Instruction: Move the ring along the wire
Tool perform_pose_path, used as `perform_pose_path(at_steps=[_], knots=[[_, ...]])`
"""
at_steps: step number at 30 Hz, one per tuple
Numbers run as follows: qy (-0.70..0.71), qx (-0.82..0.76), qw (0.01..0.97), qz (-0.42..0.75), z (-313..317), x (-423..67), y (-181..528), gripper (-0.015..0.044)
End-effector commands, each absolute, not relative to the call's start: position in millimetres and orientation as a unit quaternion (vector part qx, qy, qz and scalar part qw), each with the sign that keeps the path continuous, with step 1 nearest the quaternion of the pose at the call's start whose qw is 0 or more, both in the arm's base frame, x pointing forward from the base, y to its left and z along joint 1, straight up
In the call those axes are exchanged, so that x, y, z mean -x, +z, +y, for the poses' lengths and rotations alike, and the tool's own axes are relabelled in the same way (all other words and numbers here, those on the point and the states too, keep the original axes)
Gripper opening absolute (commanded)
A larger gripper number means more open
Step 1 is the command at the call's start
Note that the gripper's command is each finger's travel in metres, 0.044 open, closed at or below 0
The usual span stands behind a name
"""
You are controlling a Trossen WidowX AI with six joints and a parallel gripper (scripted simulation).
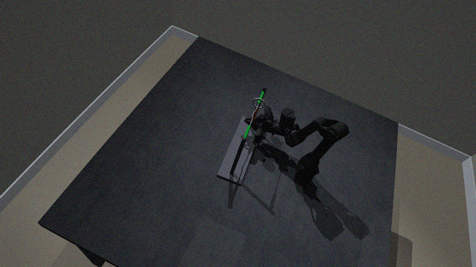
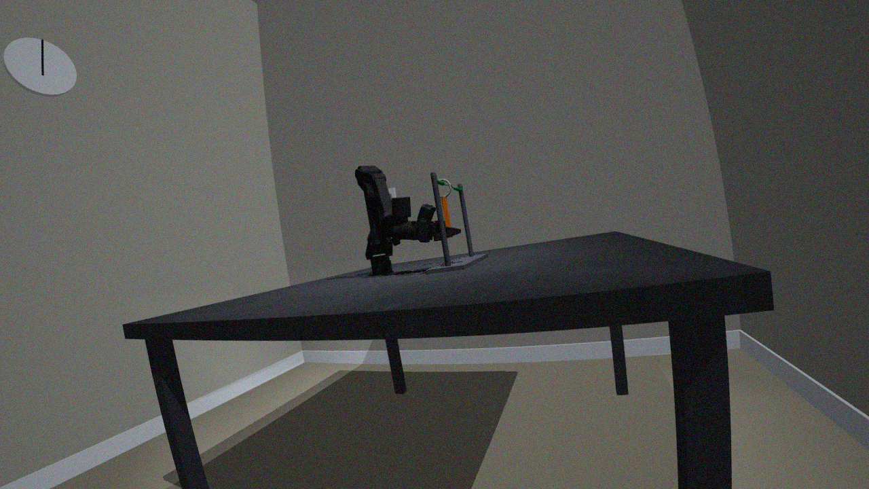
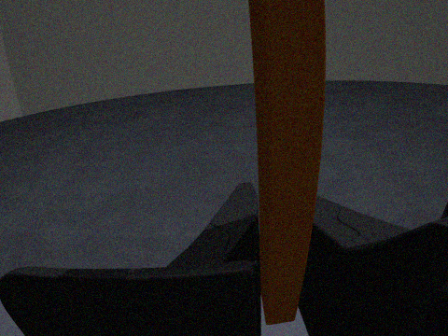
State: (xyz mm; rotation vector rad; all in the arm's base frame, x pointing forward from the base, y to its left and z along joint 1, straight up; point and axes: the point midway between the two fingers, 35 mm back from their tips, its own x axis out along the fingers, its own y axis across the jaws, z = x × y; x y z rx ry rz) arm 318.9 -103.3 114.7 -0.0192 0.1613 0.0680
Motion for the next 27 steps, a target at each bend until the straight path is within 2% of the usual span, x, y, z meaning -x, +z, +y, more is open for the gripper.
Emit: perform_pose_path(at_steps=[1, 27], knots=[[0.034, 0.01, 0.996, 0.081, -103.3, -318.9, 114.7, -0.015], [0.038, 0.009, 0.996, 0.08, -105.5, -319.1, 131.7, -0.015]])
